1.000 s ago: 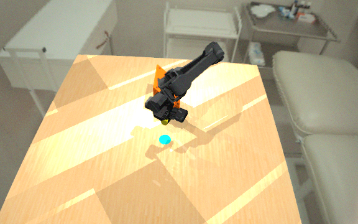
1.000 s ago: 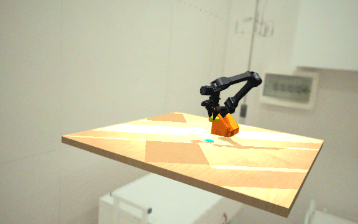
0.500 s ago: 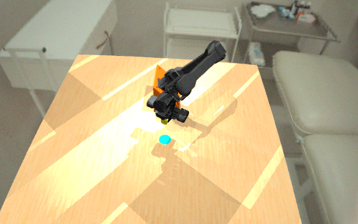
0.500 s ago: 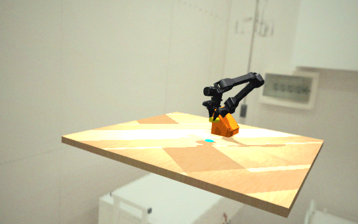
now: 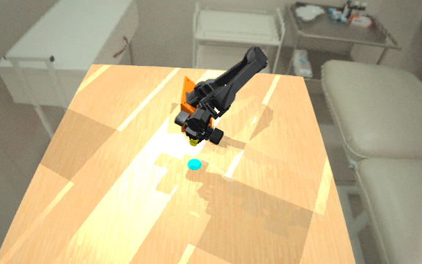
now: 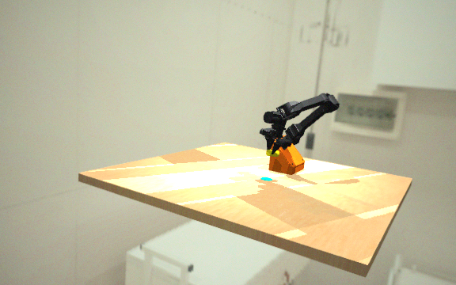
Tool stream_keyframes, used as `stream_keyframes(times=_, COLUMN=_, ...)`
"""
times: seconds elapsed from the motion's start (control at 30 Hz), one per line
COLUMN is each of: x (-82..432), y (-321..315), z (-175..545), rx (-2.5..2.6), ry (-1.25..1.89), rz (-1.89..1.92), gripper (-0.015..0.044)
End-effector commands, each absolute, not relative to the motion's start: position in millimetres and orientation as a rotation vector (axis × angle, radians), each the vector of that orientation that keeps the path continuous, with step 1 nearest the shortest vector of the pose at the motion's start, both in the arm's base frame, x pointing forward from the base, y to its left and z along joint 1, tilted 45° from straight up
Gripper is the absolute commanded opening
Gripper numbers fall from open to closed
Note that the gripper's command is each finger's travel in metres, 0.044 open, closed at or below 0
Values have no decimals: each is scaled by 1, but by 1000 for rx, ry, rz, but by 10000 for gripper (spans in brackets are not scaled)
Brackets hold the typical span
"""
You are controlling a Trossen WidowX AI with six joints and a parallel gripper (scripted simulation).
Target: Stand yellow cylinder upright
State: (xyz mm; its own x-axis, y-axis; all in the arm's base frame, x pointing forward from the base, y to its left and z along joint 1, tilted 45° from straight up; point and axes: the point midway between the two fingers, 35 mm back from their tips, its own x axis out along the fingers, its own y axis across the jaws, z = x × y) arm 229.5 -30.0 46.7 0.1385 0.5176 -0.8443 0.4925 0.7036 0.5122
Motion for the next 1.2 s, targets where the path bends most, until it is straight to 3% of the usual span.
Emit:
stream_keyframes(times=0.0, x=228, y=-29, z=47, rx=857, ry=1483, rz=3, gripper=105)
stream_keyframes(times=1.17, x=219, y=-24, z=44, rx=745, ry=1378, rz=-159, gripper=105)
